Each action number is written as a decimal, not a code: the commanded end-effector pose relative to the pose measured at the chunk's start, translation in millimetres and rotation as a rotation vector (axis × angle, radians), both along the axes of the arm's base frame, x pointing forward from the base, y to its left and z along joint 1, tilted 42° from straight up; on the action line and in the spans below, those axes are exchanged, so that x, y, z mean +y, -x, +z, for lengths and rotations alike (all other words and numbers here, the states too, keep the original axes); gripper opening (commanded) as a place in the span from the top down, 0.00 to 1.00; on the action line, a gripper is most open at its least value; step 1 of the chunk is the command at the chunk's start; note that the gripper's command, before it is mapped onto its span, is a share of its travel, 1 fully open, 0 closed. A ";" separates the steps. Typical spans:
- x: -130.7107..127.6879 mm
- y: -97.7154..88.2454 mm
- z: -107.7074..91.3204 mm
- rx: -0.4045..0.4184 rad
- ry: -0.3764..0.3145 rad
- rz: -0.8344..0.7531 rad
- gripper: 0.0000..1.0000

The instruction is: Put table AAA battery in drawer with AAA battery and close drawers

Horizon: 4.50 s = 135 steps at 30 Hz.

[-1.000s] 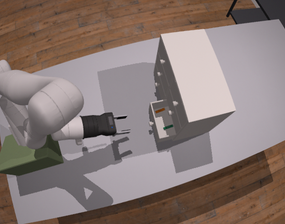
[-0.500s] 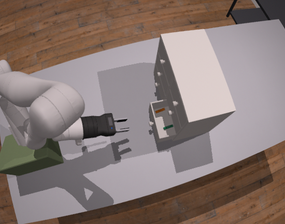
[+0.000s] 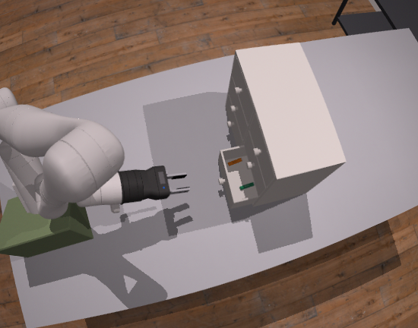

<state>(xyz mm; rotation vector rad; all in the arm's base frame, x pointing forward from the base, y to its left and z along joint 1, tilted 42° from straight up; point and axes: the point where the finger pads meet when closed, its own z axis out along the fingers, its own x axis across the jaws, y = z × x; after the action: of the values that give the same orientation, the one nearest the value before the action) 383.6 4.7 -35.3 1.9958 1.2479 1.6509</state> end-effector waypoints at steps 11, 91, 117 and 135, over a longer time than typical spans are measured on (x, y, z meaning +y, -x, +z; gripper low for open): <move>-0.6 -0.3 0.4 -0.001 0.001 -0.001 0.33; 55.2 -56.9 -60.1 -0.001 0.001 -0.001 0.33; 55.2 -56.9 -60.1 -0.001 0.001 -0.001 0.33; 54.5 -57.4 -59.5 -0.001 0.001 -0.001 0.33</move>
<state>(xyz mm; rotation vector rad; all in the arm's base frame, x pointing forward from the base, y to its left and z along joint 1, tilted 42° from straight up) 440.4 60.0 -95.5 1.9966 1.2483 1.6508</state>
